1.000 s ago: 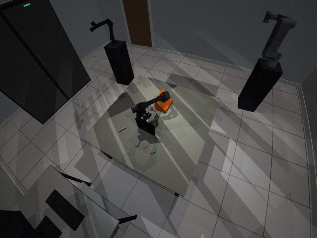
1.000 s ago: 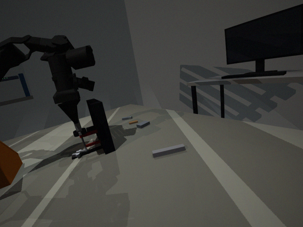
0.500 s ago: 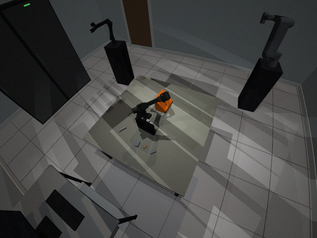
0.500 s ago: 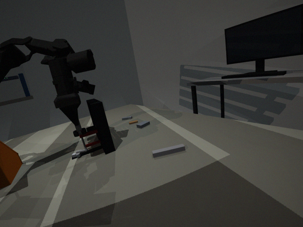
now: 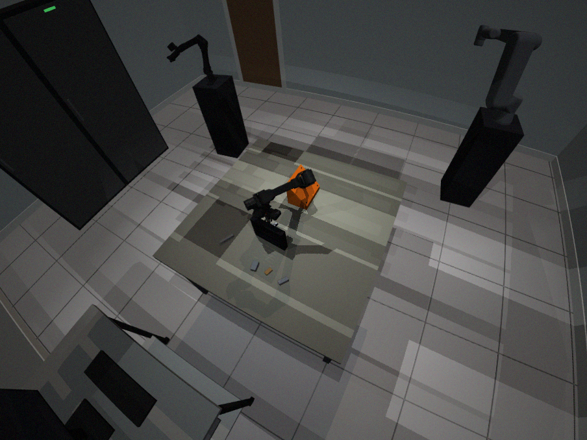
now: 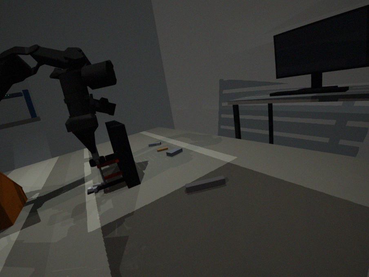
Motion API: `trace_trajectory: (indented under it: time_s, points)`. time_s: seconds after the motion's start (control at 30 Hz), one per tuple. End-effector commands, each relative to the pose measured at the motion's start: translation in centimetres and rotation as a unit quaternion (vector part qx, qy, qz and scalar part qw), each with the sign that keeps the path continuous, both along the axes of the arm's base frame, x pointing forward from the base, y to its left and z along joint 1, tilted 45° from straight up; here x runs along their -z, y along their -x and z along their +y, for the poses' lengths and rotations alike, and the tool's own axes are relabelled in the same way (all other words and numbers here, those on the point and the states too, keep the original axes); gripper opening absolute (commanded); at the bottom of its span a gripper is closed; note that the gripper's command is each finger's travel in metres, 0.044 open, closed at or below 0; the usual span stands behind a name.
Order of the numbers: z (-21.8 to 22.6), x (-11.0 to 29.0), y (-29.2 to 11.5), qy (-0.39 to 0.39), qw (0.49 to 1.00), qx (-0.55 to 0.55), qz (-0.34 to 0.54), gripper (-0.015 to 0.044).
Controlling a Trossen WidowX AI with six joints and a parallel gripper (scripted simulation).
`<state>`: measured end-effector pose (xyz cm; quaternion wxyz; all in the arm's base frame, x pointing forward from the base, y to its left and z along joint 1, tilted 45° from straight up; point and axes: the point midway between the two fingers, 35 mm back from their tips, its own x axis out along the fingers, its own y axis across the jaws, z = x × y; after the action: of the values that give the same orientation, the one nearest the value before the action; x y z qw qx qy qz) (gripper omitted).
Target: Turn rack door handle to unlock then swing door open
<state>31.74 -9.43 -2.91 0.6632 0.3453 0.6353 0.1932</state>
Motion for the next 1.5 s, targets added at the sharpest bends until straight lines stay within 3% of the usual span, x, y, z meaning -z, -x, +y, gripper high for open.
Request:
trace_trajectory:
  time_s: [0.0,0.23,0.5,0.83,1.23,1.47]
  points:
    - [0.04,0.04,-0.05,-0.005,0.999,0.025,0.023,0.0017]
    - [0.04,0.04,-0.05,-0.026,0.979,0.146,0.142,0.0017]
    - [0.04,0.04,-0.05,-0.048,0.920,0.279,0.272,0.0017]
    - [0.03,0.04,-0.05,-0.073,0.796,0.429,0.420,0.0017]
    - [0.03,0.04,-0.05,-0.097,0.589,0.573,0.562,0.0017]
    - [0.03,0.04,-0.05,-0.098,0.575,0.580,0.568,0.0017]
